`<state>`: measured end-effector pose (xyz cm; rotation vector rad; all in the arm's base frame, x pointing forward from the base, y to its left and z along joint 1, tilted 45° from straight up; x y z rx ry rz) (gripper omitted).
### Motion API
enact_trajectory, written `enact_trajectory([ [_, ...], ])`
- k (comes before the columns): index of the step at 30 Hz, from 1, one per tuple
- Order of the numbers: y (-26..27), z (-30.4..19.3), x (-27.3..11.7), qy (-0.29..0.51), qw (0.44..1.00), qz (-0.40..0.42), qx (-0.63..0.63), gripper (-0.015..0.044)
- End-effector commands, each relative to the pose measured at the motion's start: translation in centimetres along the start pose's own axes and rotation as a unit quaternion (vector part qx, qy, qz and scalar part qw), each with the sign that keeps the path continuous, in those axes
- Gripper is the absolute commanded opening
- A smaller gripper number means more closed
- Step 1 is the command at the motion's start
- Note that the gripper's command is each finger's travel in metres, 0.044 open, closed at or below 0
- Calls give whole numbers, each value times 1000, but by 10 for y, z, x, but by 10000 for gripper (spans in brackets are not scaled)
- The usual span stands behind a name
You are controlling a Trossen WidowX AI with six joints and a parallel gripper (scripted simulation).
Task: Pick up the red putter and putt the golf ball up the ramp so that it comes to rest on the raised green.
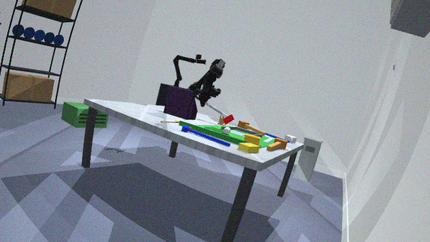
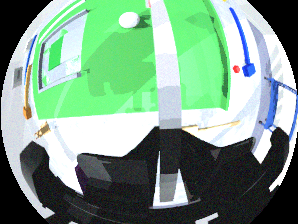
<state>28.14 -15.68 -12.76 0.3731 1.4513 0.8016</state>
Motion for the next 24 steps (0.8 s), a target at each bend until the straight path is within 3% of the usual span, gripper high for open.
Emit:
enact_trajectory([
  [1, 0, 0, 15, -2, 1000, 3, 4, 0],
  [24, 1, 0, 56, -3, 1000, 4, 4, 0],
])
Point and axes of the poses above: the point midway between the two fingers, 35 mm back from their tips, its own x axis out along the fingers, its own y axis across the jaws, z = x × y, the point moved 1 cm from there along -x, back along the fingers, and after that the axes turned 13 degrees about -x, right-handed, at the moved point
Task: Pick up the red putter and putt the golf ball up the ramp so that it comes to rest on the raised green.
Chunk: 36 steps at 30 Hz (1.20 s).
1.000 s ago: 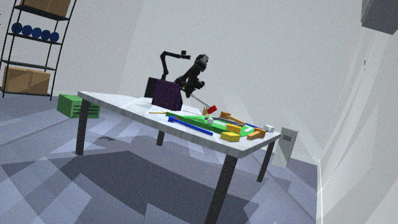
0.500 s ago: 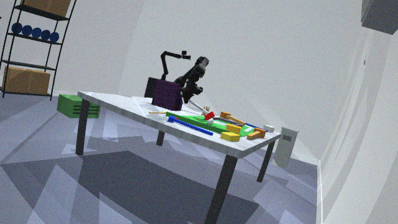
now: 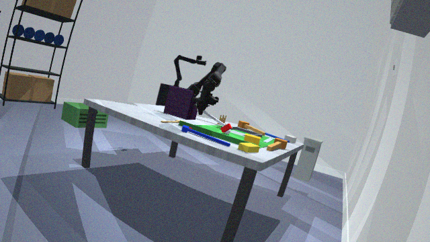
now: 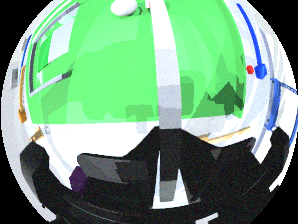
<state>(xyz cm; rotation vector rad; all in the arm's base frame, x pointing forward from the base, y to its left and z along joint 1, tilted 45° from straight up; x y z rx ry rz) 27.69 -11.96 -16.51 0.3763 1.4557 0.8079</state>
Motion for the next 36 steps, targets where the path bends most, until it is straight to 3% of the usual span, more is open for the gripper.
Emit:
enact_trajectory([
  [1, 0, 0, 5, -5, 1000, 0, 4, 0],
  [29, -30, -7, 8, -5, 1000, -1, 3, 0],
  [36, 4, 6, 7, -5, 1000, 1, 5, 0],
])
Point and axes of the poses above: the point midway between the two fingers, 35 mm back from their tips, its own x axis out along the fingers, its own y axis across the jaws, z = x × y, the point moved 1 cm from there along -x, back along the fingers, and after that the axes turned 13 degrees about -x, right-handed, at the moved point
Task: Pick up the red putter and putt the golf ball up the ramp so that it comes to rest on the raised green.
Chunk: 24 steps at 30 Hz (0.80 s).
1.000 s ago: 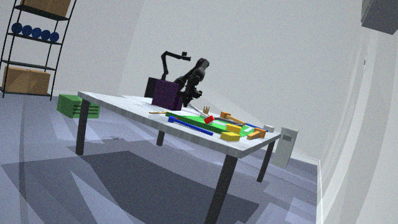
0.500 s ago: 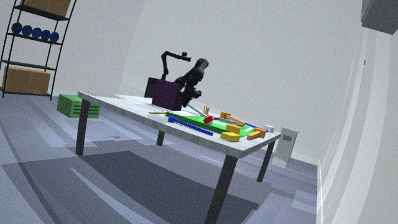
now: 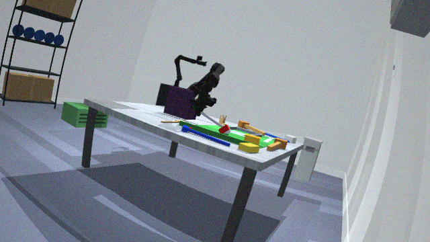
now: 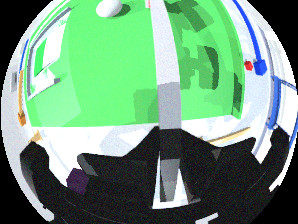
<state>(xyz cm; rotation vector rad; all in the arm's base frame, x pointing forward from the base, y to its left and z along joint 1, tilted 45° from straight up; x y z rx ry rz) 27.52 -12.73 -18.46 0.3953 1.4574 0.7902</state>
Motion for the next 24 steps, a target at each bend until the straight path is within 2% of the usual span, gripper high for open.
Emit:
enact_trajectory([
  [1, 36, 16, -3, -1, 1000, 1, -5, 0],
  [8, 122, 29, 1, -1, 1000, 5, -6, 0],
  [13, 124, 29, -6, -1, 1000, 5, -6, 0],
  [20, 123, 29, -54, -1, 1000, 4, -6, 0],
  [24, 123, 29, -60, -1, 1000, 4, -6, 0],
])
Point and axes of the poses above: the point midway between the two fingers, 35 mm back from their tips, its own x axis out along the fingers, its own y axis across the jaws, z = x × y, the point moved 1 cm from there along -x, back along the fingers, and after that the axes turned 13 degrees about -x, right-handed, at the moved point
